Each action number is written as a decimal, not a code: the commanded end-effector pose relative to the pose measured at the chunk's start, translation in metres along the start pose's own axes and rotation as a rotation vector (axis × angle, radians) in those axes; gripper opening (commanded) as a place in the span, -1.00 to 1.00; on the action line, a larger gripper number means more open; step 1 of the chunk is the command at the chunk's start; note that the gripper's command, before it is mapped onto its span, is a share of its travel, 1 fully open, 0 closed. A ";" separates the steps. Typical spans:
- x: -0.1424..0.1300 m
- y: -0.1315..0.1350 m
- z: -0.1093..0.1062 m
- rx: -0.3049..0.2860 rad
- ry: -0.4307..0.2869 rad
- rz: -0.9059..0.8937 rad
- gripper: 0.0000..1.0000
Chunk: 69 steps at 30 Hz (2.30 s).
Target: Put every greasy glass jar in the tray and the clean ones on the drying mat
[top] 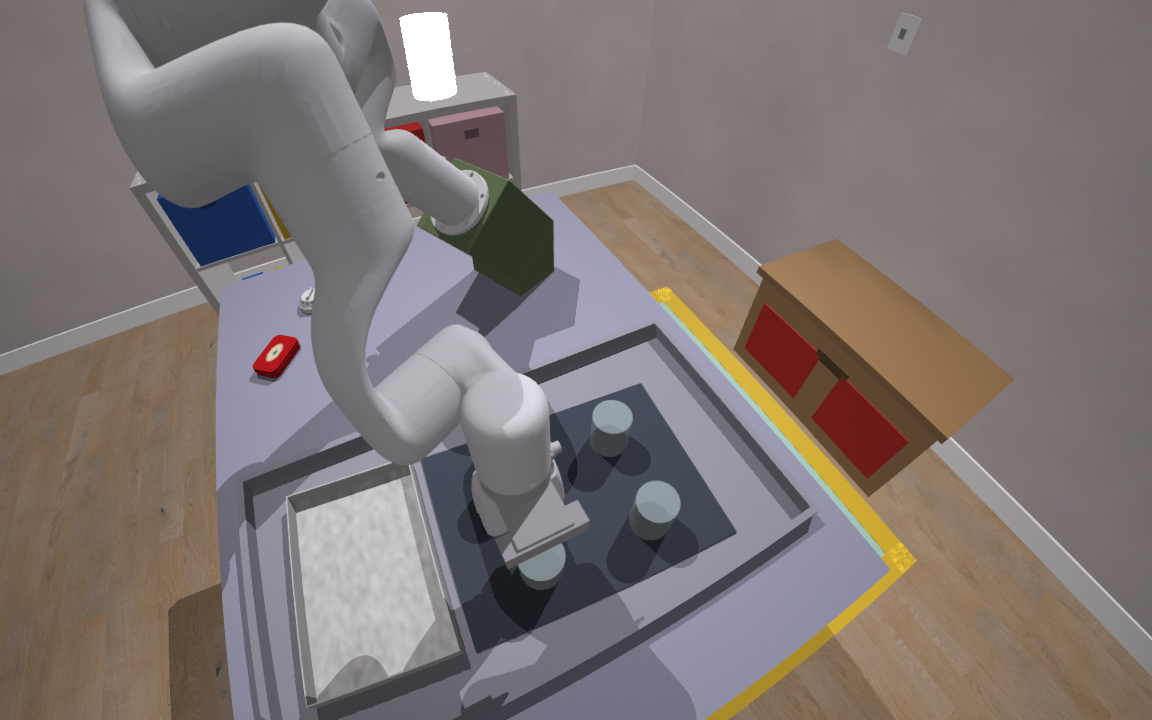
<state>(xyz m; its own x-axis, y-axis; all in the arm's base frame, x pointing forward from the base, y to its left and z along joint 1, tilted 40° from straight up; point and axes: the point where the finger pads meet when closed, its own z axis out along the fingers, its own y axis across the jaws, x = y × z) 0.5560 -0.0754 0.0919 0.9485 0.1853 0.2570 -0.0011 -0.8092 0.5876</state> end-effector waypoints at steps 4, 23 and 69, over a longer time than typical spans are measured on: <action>0.003 -0.001 -0.002 0.002 0.004 0.000 -1.00; 0.005 -0.001 -0.004 0.002 0.004 0.000 -1.00; -0.019 -0.001 0.001 0.002 0.004 0.000 -1.00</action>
<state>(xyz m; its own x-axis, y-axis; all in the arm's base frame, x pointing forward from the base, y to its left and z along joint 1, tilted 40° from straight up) 0.5386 -0.0798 0.0857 0.9489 0.1847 0.2559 -0.0008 -0.8095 0.5872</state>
